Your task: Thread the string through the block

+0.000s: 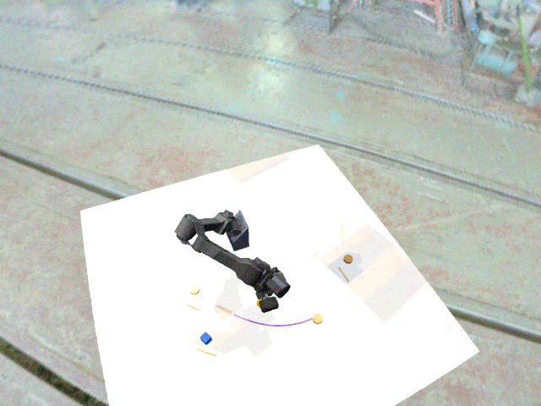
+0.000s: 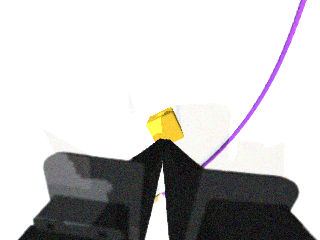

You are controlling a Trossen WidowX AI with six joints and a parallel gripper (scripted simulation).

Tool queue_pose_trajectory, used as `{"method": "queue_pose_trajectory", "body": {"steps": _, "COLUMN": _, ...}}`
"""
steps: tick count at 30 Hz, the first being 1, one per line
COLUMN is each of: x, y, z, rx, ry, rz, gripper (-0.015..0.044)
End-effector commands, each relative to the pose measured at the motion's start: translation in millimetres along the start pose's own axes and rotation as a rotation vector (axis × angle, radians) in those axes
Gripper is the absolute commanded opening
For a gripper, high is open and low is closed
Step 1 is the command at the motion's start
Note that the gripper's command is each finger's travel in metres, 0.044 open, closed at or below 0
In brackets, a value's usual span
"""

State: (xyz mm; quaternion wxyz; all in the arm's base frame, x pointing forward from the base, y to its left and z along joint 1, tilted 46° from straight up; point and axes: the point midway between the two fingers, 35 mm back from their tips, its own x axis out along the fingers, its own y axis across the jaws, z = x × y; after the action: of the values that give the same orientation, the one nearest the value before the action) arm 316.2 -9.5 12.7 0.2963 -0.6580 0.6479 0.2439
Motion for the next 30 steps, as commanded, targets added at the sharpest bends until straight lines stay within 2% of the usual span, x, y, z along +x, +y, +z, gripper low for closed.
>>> {"method": "queue_pose_trajectory", "body": {"steps": 1, "x": 0.0, "y": 0.0, "z": 0.0, "rx": 0.0, "ry": 0.0, "rz": 0.0, "gripper": 0.0}}
{"method": "queue_pose_trajectory", "body": {"steps": 2, "x": 0.0, "y": 0.0, "z": 0.0, "rx": 0.0, "ry": 0.0, "rz": 0.0, "gripper": 0.0}}
{"method": "queue_pose_trajectory", "body": {"steps": 11, "x": 0.0, "y": 0.0, "z": 0.0, "rx": 0.0, "ry": 0.0, "rz": 0.0, "gripper": 0.0236}}
{"method": "queue_pose_trajectory", "body": {"steps": 12, "x": 0.0, "y": 0.0, "z": 0.0, "rx": 0.0, "ry": 0.0, "rz": 0.0, "gripper": 0.024}}
{"method": "queue_pose_trajectory", "body": {"steps": 13, "x": 0.0, "y": 0.0, "z": 0.0, "rx": 0.0, "ry": 0.0, "rz": 0.0, "gripper": 0.024}}
{"method": "queue_pose_trajectory", "body": {"steps": 22, "x": 0.0, "y": 0.0, "z": 0.0, "rx": 0.0, "ry": 0.0, "rz": 0.0, "gripper": 0.0004}}
{"method": "queue_pose_trajectory", "body": {"steps": 30, "x": 0.0, "y": 0.0, "z": 0.0, "rx": 0.0, "ry": 0.0, "rz": 0.0, "gripper": 0.0}}
